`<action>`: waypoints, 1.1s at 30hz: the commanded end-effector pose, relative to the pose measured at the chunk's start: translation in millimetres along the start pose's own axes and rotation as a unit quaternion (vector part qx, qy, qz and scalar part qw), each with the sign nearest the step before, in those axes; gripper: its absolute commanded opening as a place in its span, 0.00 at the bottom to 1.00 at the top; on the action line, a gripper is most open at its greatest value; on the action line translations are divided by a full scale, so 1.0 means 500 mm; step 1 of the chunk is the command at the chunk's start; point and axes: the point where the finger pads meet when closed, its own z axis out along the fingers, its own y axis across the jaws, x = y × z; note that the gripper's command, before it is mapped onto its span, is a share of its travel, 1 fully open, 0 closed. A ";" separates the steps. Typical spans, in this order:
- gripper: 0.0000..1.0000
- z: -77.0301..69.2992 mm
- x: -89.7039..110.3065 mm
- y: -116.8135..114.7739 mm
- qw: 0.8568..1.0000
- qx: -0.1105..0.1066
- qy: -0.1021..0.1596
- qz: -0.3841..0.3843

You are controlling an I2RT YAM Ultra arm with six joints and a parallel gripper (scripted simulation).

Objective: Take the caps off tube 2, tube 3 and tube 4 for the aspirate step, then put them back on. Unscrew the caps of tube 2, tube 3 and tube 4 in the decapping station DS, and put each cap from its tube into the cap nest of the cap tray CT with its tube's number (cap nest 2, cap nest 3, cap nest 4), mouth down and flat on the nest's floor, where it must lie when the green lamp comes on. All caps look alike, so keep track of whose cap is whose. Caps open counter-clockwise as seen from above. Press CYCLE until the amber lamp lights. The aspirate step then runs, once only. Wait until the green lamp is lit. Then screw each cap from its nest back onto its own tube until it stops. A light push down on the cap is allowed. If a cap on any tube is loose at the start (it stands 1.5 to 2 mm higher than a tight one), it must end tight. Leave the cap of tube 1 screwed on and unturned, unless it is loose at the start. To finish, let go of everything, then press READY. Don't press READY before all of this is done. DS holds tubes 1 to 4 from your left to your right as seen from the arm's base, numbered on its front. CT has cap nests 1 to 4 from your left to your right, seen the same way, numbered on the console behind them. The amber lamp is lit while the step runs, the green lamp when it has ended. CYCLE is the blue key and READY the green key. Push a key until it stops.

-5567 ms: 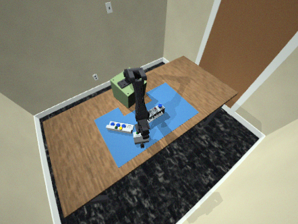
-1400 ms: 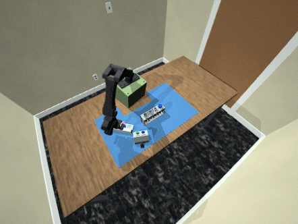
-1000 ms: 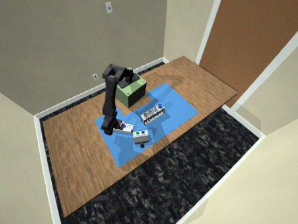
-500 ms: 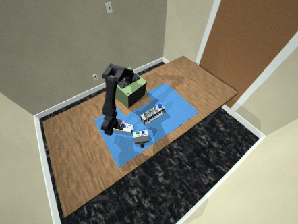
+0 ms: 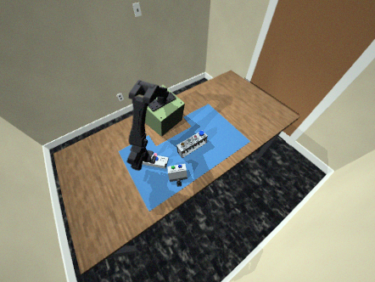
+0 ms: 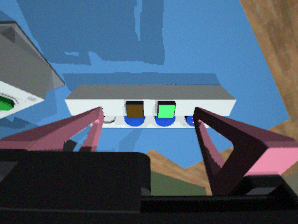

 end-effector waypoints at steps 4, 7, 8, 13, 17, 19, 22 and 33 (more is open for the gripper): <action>0.47 -0.024 -0.005 0.004 1.000 0.001 -0.013 -0.002; 0.47 -0.062 0.025 0.017 1.000 0.000 -0.013 -0.002; 0.47 -0.074 0.035 0.022 1.000 0.000 -0.013 -0.002; 0.47 -0.137 0.085 0.044 1.000 0.000 -0.013 -0.002; 0.47 -0.161 0.104 0.053 1.000 0.000 -0.012 -0.002; 0.47 -0.161 0.104 0.053 1.000 0.000 -0.012 -0.002; 0.47 -0.161 0.104 0.053 1.000 0.000 -0.012 -0.002; 0.47 -0.161 0.104 0.052 1.000 0.000 -0.012 -0.002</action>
